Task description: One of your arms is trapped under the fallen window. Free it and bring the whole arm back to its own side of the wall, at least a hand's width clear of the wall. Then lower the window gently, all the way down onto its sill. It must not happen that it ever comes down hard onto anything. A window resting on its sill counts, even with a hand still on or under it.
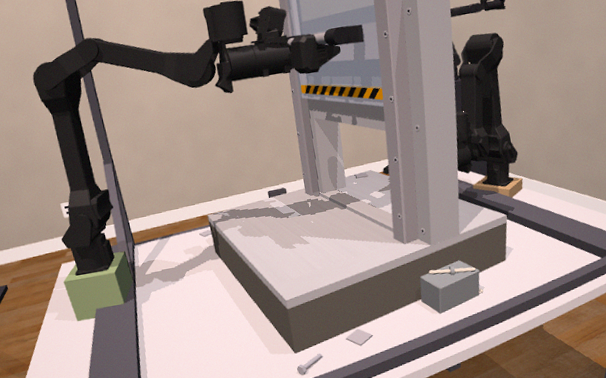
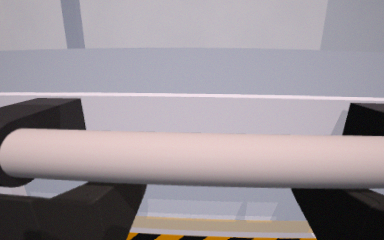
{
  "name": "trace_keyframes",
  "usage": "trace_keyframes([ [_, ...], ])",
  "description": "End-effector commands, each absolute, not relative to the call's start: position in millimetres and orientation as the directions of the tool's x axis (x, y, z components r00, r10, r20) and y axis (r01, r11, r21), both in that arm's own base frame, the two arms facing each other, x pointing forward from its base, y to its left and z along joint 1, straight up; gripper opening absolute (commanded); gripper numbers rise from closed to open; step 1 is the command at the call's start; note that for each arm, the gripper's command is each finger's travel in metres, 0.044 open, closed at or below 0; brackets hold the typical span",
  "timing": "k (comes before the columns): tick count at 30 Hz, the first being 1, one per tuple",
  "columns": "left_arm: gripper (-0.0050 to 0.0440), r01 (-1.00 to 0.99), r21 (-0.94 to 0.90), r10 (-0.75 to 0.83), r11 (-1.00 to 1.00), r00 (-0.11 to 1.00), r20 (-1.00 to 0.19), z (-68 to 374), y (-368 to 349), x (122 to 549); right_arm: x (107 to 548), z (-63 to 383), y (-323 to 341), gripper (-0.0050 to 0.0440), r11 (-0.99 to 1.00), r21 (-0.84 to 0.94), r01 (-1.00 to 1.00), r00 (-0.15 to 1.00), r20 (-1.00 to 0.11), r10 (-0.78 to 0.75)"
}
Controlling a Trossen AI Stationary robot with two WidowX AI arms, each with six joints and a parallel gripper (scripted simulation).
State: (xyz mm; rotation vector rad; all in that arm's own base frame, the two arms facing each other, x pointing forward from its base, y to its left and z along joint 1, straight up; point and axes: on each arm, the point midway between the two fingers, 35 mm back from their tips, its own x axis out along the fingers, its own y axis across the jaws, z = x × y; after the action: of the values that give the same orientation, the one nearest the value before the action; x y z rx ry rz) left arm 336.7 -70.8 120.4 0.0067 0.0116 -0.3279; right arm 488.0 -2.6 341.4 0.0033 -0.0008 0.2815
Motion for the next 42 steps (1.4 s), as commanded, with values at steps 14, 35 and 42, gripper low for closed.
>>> trace_keyframes([
  [14,0.0400,0.206,0.011,-0.206,0.978,0.978,0.038,192.4,-47.1,366.9,472.7,439.2,-1.2,0.0400,0.964,-0.072,-0.257,0.941,0.211,0.266],
  [35,0.0400,0.020,0.000,-0.020,1.000,0.997,0.080,323.3,-4.0,327.2,472.7,439.2,-1.2,0.0400,0.964,-0.072,-0.257,0.941,0.211,0.266],
  [42,0.0400,-0.012,-0.002,0.012,1.000,0.999,0.050,331.1,2.8,312.8,472.7,439.2,-1.2,0.0400,0.964,-0.072,-0.257,0.941,0.211,0.266],
])
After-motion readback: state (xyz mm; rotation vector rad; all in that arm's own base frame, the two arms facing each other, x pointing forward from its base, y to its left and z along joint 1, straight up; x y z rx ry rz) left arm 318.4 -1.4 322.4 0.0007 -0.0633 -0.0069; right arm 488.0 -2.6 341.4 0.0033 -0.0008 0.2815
